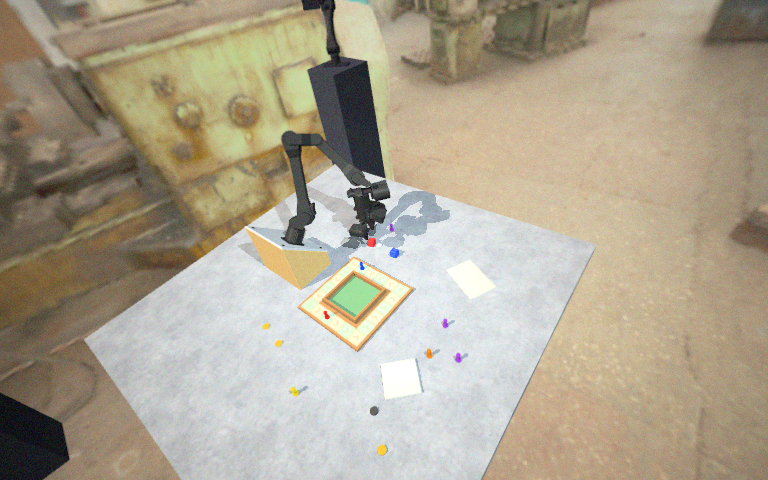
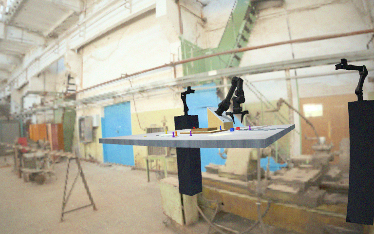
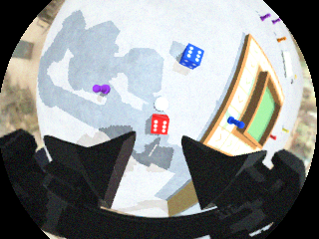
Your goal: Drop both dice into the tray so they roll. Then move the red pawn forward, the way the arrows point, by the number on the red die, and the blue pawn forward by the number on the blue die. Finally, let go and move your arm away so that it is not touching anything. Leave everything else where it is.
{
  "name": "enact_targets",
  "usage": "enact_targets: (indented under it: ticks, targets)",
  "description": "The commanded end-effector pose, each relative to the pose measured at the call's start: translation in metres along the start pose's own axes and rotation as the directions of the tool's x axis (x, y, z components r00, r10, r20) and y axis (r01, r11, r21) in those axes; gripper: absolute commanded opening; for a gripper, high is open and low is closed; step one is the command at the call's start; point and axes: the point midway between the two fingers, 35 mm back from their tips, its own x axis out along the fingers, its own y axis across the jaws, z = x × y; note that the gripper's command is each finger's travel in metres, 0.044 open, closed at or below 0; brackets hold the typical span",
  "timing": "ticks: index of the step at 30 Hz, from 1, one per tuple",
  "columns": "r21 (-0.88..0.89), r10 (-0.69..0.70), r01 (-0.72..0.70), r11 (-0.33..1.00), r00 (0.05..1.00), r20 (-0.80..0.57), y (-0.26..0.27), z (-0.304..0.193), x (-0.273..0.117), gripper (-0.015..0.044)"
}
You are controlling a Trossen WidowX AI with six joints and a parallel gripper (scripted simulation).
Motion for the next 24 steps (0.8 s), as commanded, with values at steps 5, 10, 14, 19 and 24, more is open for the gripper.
enact_targets:
  ticks: [5, 10, 14, 19, 24]
  targets:
    - [0.006, -0.006, 0.006, 1.0, 1.0, 0.001, -0.002, 0.002, 0.013, 0.0275]
    - [0.006, -0.006, 0.006, 1.0, 1.0, 0.001, -0.002, 0.002, 0.021, 0.0275]
    - [0.006, -0.006, 0.006, 1.0, 1.0, 0.001, -0.002, 0.003, 0.027, 0.0275]
    - [0.006, -0.006, 0.006, 1.0, 1.0, 0.001, -0.002, 0.003, 0.035, 0.0275]
    - [0.007, -0.005, 0.005, 1.0, 1.0, 0.001, -0.002, 0.002, 0.043, 0.0275]
